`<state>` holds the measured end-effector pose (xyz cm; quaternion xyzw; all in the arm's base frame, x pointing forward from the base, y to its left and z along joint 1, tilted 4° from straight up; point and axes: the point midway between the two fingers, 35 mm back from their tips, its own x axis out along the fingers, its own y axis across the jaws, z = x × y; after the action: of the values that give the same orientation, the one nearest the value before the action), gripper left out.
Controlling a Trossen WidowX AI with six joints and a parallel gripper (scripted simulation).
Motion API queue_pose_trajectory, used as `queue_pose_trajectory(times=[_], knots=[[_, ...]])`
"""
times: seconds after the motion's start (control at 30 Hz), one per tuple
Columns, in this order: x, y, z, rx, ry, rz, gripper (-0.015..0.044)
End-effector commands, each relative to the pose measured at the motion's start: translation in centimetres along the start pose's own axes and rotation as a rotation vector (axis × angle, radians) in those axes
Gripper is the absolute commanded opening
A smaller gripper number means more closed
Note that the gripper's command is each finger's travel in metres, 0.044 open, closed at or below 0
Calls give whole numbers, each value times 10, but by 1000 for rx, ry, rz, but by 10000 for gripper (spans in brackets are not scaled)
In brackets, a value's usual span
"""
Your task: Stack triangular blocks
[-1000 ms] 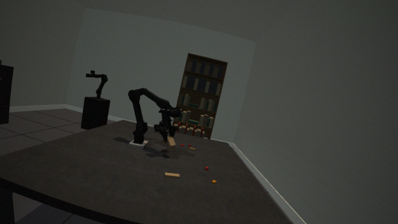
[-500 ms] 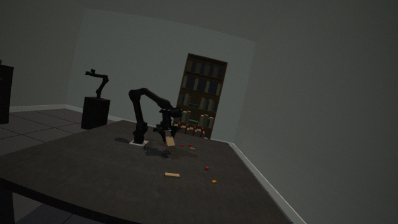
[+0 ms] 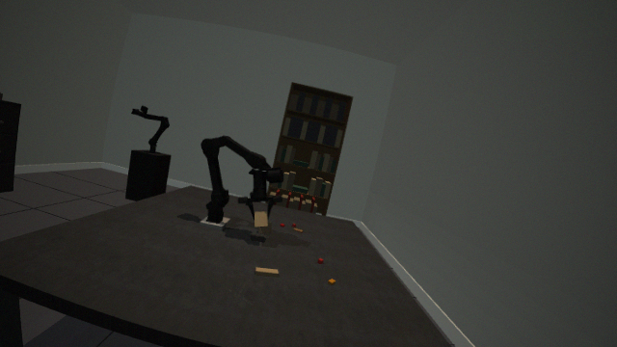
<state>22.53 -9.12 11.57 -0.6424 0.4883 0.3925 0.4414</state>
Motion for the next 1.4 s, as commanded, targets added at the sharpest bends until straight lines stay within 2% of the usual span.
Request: queue_pose_trajectory(times=[0.0,1.37], knots=[[1,-1,0,134,4,20,0],[2,-3,2,1468,135,84,0]])
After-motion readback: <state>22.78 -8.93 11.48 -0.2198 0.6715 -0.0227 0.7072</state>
